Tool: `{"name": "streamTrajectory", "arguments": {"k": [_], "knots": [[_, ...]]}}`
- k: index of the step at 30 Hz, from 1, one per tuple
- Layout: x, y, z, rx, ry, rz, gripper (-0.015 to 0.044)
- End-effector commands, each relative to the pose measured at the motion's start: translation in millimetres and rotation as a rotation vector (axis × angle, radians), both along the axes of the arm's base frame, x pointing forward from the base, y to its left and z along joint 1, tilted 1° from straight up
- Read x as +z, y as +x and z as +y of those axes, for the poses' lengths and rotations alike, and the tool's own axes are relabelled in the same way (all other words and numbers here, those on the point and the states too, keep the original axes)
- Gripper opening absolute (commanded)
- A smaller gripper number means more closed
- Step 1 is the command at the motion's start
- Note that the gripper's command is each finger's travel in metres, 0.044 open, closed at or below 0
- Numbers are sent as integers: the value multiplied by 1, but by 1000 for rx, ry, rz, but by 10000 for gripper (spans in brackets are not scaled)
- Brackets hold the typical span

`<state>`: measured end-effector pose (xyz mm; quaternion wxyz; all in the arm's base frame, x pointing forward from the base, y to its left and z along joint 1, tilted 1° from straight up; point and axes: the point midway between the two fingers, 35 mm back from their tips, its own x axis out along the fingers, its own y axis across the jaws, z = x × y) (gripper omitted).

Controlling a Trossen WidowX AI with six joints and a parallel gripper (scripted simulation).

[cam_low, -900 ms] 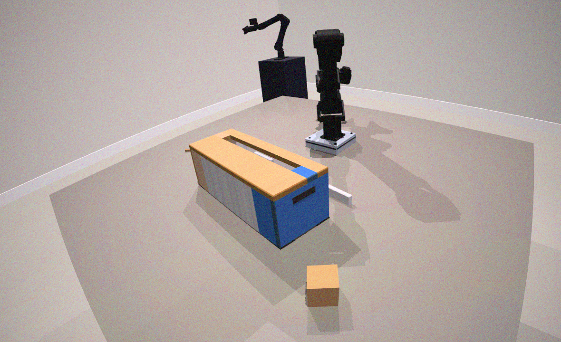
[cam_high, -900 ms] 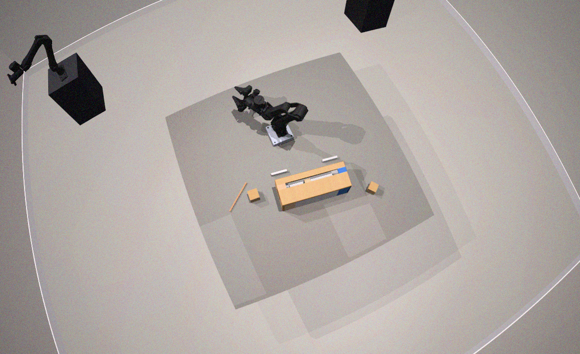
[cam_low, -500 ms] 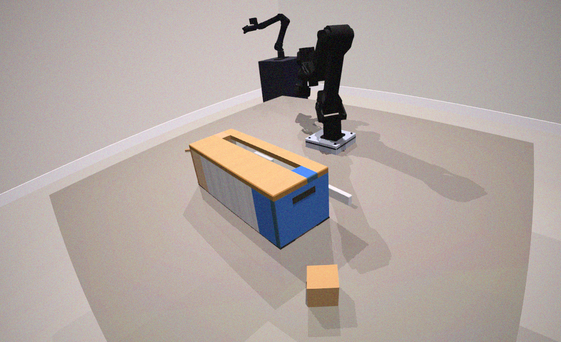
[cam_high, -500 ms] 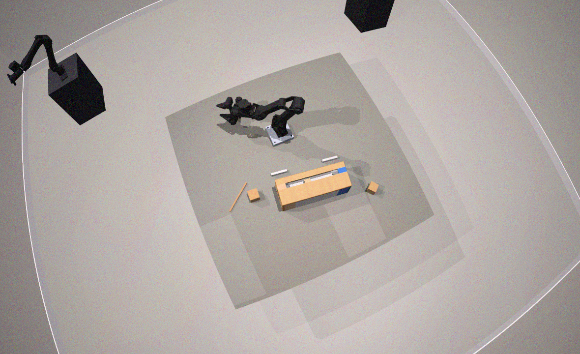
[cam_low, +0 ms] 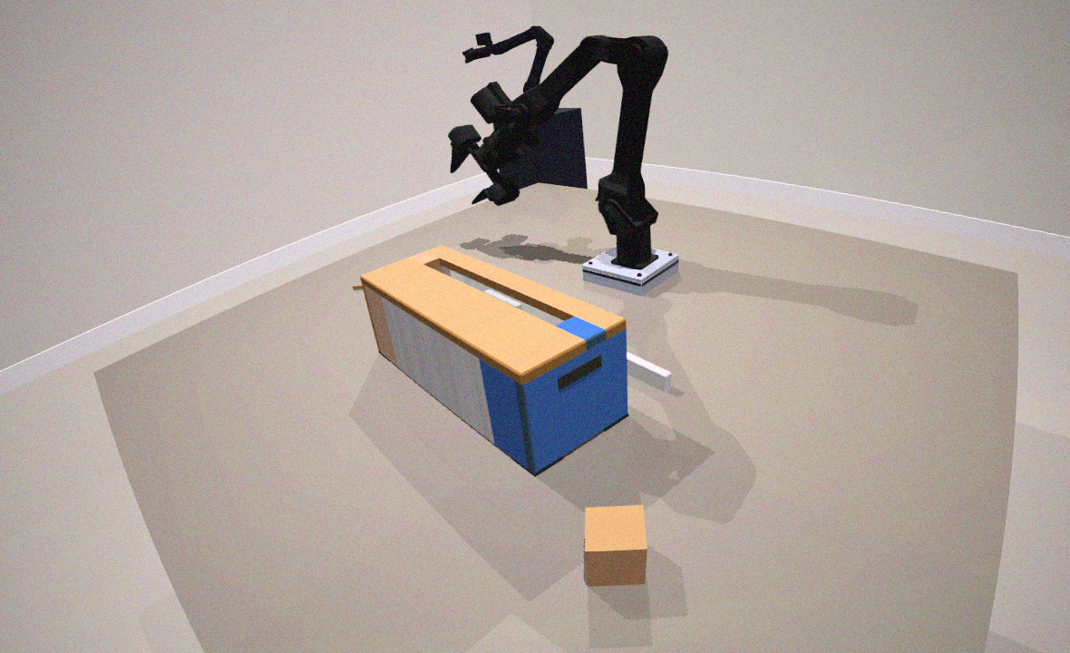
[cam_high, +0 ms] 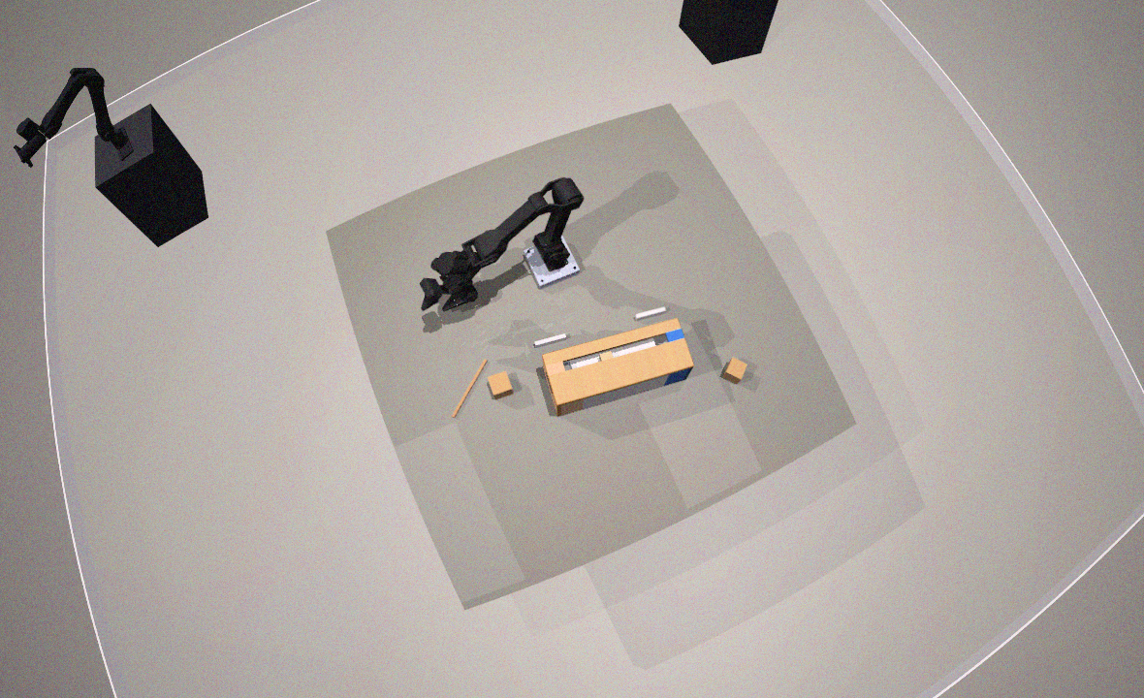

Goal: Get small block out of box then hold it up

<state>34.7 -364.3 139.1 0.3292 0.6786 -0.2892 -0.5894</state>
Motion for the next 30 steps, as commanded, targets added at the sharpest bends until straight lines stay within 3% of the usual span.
{"name": "streamTrajectory", "arguments": {"k": [1, 9, 16, 24, 30], "knots": [[-3, 68, 14, 240, 128, 31, 400], [3, 185, 87, 671, 328, 87, 400], [10, 243, 175, 1008, 539, 208, 400], [30, 262, 299, 1381, 825, 437, 400], [32, 261, 309, 1408, 848, 459, 400]]}}
